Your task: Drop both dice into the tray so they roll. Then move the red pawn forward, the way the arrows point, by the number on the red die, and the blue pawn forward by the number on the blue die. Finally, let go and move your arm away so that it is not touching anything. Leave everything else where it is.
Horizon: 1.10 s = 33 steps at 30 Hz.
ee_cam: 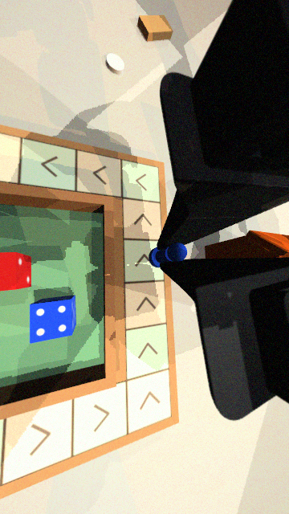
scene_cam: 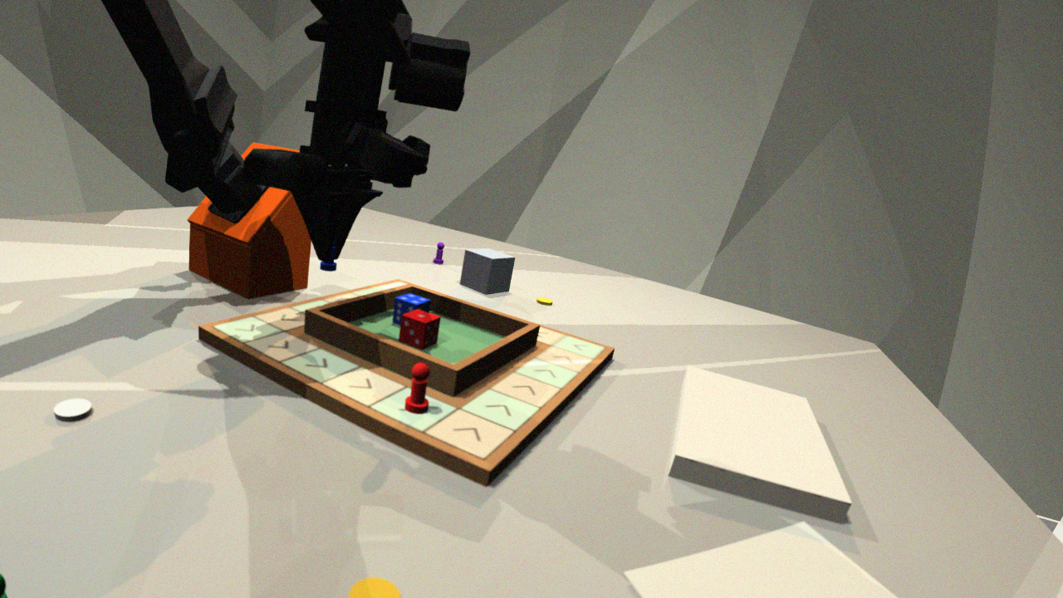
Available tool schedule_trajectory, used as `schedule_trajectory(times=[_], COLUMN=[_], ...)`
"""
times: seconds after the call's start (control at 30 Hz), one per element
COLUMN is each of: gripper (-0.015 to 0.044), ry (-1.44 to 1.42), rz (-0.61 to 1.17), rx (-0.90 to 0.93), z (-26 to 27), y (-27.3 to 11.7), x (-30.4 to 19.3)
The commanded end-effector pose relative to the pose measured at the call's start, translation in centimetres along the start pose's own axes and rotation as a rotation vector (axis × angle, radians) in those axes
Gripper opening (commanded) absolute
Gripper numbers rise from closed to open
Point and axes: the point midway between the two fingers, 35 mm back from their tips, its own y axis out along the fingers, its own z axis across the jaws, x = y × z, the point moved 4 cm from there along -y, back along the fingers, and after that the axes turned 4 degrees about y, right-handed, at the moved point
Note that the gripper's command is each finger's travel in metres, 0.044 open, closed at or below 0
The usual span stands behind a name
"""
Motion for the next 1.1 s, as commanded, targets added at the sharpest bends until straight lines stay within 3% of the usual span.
schedule_trajectory(times=[0.0,0.7,1.07], gripper=[0.0,0.0,0.0289], ry=[-0.004,-0.004,0.0], rz=[0.0,0.001,0.001], rx=[-0.004,-0.007,-0.001], z=[-0.1,-0.2,-0.1], y=[1.4,4.4,3.2], x=[-0.1,-0.2,0.0])
